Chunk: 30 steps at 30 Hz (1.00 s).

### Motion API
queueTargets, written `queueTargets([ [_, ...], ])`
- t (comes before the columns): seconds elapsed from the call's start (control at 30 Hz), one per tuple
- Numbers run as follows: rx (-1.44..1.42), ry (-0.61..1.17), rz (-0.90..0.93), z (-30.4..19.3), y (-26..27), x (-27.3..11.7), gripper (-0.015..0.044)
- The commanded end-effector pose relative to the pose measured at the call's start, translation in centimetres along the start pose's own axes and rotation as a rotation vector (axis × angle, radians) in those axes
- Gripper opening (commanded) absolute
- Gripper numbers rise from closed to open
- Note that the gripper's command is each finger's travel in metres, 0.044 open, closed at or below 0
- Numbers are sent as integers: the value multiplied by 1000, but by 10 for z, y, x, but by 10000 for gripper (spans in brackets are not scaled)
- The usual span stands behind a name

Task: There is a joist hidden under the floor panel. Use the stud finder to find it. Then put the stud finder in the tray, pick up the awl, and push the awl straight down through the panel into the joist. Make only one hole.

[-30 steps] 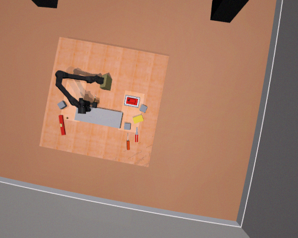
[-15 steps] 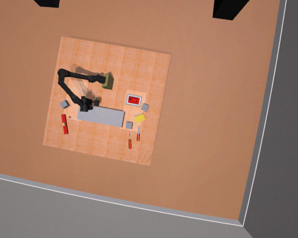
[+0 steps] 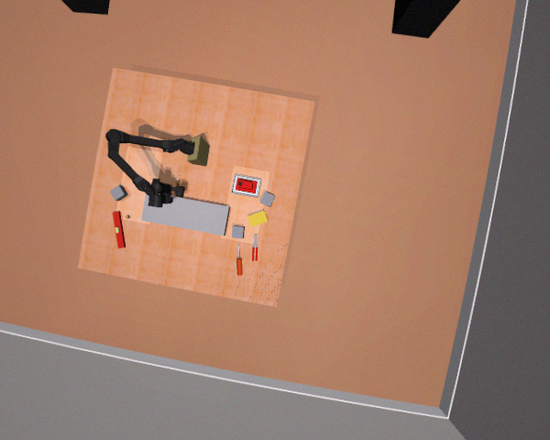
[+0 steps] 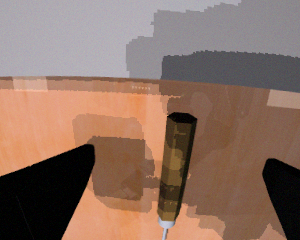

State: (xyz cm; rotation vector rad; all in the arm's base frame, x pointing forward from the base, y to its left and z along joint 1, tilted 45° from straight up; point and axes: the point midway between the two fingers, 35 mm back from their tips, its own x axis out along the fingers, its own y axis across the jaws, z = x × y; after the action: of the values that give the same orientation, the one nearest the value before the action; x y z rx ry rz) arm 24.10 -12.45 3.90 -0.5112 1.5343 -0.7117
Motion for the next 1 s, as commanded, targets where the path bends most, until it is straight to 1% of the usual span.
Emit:
queueTargets([
  [0.0, -8, 5, -5, -2, 0, 8, 440],
  [0.5, -8, 6, -8, -2, -1, 26, 440],
  [0.97, -8, 6, -8, -2, -1, 26, 72],
])
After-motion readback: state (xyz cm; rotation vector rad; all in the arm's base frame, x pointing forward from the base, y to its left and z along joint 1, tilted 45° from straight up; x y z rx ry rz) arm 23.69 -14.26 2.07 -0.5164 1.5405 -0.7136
